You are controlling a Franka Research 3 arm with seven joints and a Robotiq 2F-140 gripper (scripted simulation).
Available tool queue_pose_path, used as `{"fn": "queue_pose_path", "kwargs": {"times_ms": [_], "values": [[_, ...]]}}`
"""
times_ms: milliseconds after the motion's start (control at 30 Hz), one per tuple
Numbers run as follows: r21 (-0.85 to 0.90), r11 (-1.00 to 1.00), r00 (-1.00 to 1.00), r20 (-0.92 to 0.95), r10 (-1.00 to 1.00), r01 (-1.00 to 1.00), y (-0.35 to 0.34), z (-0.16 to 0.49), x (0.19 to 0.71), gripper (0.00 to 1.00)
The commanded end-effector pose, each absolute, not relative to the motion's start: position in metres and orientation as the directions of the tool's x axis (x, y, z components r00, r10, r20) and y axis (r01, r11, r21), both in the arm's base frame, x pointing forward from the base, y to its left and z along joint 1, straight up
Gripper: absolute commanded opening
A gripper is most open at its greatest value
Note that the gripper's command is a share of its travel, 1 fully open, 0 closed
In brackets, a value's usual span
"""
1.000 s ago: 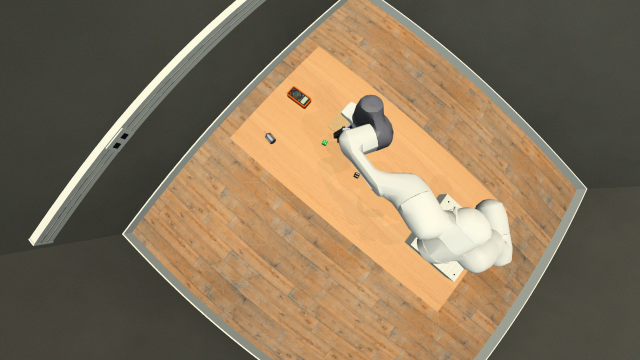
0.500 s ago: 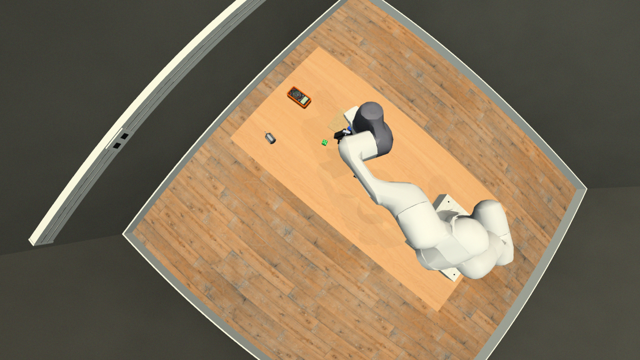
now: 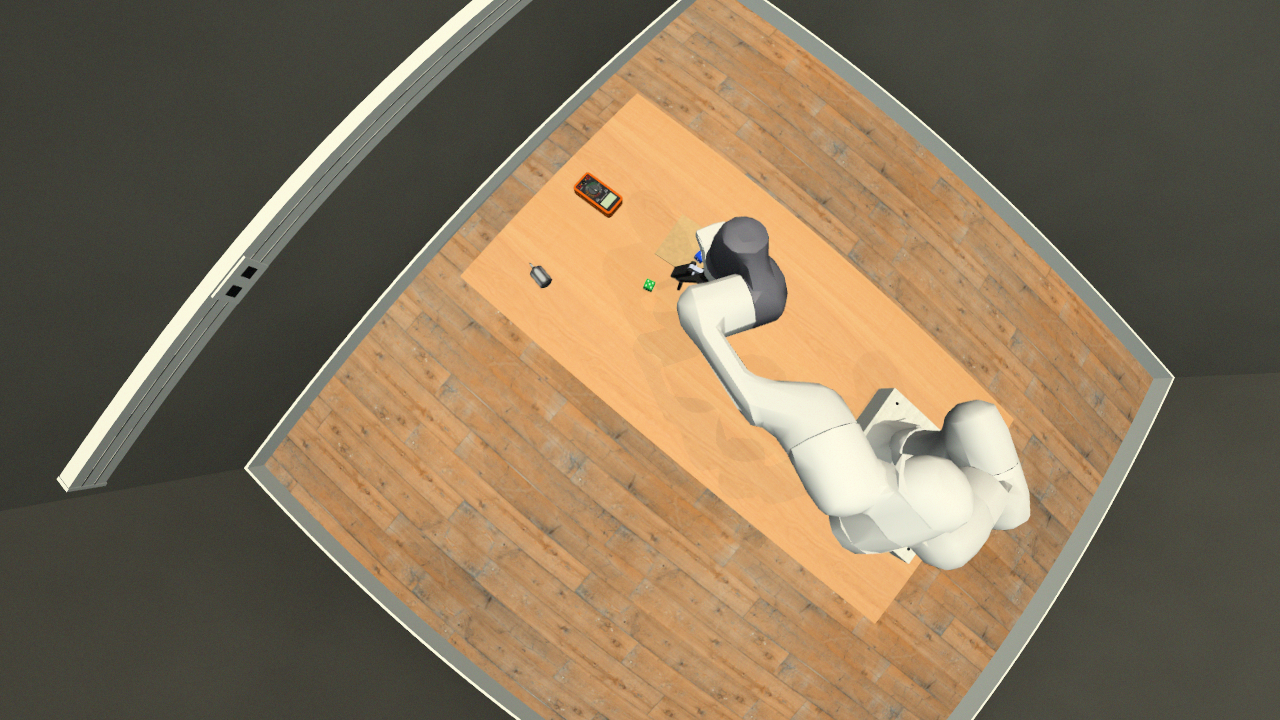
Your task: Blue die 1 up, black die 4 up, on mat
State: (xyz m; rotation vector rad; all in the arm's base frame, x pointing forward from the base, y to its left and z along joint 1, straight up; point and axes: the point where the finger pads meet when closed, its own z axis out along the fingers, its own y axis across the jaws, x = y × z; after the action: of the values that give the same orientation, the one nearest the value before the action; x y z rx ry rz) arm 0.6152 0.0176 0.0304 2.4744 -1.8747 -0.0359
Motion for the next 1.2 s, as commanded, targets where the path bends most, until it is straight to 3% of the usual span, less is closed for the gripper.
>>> {"fn": "queue_pose_path", "kwargs": {"times_ms": [0,1167], "values": [[0.048,-0.099,0.100,0.010,-0.995,-0.994,0.023,0.030,0.610,1.00],[0.026,0.441,-0.440,0.030,-0.897,-0.897,0.054,0.032,0.572,1.00]]}}
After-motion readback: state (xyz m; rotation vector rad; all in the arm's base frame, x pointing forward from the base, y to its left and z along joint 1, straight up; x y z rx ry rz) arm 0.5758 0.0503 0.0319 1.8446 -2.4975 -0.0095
